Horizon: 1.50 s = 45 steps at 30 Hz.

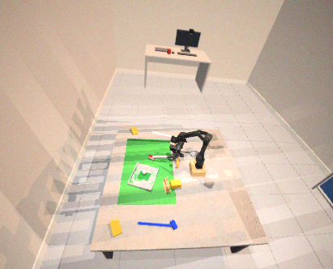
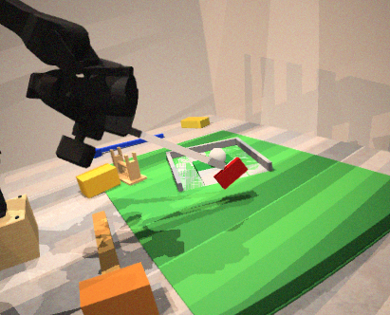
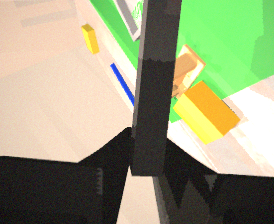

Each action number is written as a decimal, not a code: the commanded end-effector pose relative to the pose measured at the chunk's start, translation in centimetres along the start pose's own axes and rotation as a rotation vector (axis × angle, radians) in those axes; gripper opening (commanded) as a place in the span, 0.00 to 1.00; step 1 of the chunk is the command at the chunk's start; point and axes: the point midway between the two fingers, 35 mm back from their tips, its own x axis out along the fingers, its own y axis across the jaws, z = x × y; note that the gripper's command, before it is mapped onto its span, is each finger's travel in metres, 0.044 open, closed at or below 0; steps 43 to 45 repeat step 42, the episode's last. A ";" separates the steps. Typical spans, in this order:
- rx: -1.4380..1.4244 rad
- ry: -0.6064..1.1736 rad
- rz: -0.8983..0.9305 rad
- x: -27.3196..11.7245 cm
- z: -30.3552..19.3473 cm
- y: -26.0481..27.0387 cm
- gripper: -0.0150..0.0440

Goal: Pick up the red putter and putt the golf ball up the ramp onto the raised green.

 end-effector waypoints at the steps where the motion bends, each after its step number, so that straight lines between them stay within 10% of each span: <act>1: -0.032 -0.011 0.015 -0.8 -1.3 2.8 0.25; 45: -0.021 -0.007 0.007 -0.6 -1.3 2.3 0.25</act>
